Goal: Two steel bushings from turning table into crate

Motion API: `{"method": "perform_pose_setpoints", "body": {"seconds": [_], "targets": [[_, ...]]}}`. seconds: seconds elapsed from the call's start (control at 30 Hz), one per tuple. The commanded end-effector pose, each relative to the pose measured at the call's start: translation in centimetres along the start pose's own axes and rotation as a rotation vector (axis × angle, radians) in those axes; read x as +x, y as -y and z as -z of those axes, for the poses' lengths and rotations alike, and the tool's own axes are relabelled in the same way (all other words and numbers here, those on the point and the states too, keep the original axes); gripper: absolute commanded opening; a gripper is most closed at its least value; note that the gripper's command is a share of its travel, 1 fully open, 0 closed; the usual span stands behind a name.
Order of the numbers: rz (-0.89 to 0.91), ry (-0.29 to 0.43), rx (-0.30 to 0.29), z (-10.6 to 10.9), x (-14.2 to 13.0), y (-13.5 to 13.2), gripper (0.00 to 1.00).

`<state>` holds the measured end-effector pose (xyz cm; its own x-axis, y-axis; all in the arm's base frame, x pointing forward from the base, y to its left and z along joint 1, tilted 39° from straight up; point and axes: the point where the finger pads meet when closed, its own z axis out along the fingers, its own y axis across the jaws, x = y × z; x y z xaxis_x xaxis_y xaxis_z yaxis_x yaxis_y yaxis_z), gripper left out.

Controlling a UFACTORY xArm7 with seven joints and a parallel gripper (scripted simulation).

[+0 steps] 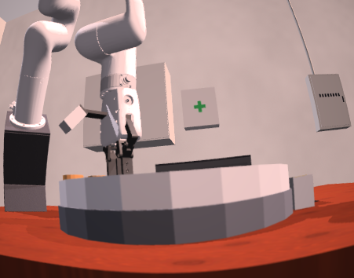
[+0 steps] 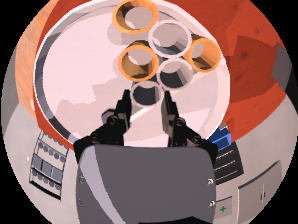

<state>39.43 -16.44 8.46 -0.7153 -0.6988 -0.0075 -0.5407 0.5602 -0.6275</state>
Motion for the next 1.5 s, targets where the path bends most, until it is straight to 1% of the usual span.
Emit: {"method": "perform_pose_setpoints", "body": {"seconds": [0.0,0.3,0.43,0.57,0.73,0.8,0.93,1.03,1.47], "targets": [[0.0,0.002,0.001,0.0,-0.1,0.0,0.0],[0.0,0.002,0.001,0.1,-0.1,0.0,0.0],[0.0,0.002,0.001,0.5,-0.1,0.0,0.0],[0.0,0.002,0.001,1.8,-0.1,0.0,0.0],[0.0,0.002,0.001,4.1,-0.1,0.0,0.0],[0.0,0.002,0.001,4.1,-0.1,0.0,0.0],[0.0,0.002,0.001,5.9,-0.1,0.0,0.0],[0.0,0.002,0.001,6.6,-0.1,0.0,0.0],[0.0,0.002,0.001,6.8,-0.1,0.0,0.0]]}}
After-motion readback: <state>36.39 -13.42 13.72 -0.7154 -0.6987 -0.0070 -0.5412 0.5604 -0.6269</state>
